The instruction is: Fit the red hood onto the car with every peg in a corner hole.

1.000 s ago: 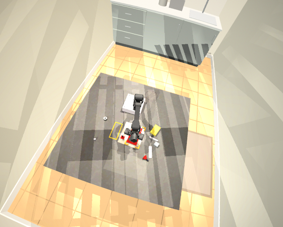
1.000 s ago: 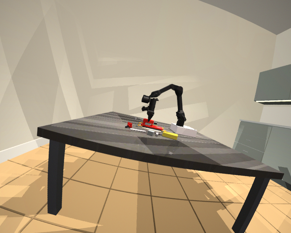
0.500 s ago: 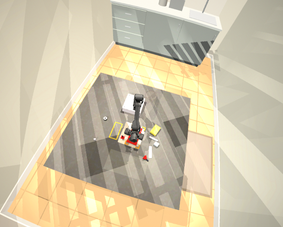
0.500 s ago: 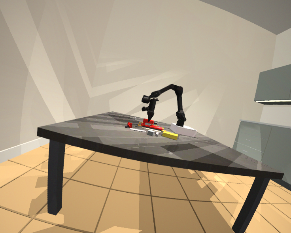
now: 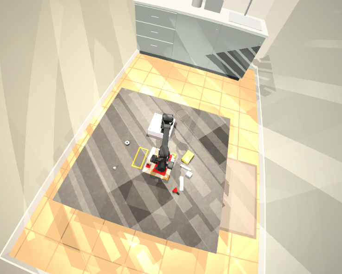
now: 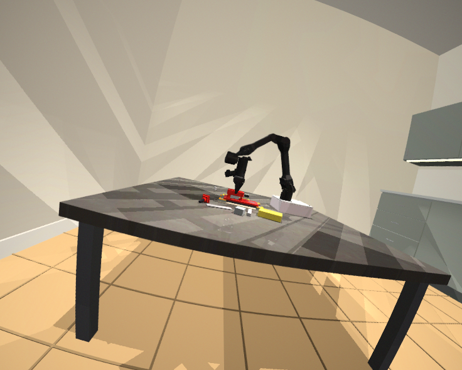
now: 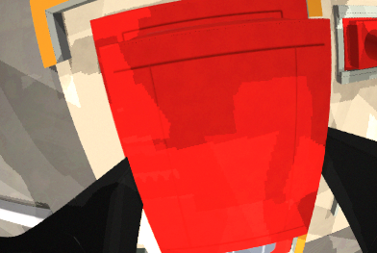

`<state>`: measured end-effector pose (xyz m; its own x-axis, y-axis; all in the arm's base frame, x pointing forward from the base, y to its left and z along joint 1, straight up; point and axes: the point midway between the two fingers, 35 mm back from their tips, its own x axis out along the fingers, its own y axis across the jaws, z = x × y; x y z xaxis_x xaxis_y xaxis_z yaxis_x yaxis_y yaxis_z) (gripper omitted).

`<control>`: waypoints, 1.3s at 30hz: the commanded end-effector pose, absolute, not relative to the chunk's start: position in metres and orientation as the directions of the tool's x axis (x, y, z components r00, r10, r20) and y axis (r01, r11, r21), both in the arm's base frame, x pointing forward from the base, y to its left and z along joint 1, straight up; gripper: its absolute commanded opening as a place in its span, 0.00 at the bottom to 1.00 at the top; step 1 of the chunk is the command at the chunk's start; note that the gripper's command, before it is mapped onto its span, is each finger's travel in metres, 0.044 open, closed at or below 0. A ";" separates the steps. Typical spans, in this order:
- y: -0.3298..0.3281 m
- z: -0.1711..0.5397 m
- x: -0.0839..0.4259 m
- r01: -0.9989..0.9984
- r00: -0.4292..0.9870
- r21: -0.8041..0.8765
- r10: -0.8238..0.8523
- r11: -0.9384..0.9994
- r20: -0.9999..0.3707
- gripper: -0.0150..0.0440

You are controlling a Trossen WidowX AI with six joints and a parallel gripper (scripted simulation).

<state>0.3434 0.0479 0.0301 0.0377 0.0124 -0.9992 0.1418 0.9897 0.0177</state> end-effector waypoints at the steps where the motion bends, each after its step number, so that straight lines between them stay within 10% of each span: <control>1: 0.048 0.027 0.343 0.136 0.037 0.021 0.016 0.990 -0.999 0.25; 39: 0.048 0.013 0.344 0.141 0.037 0.020 0.015 0.990 -0.999 0.30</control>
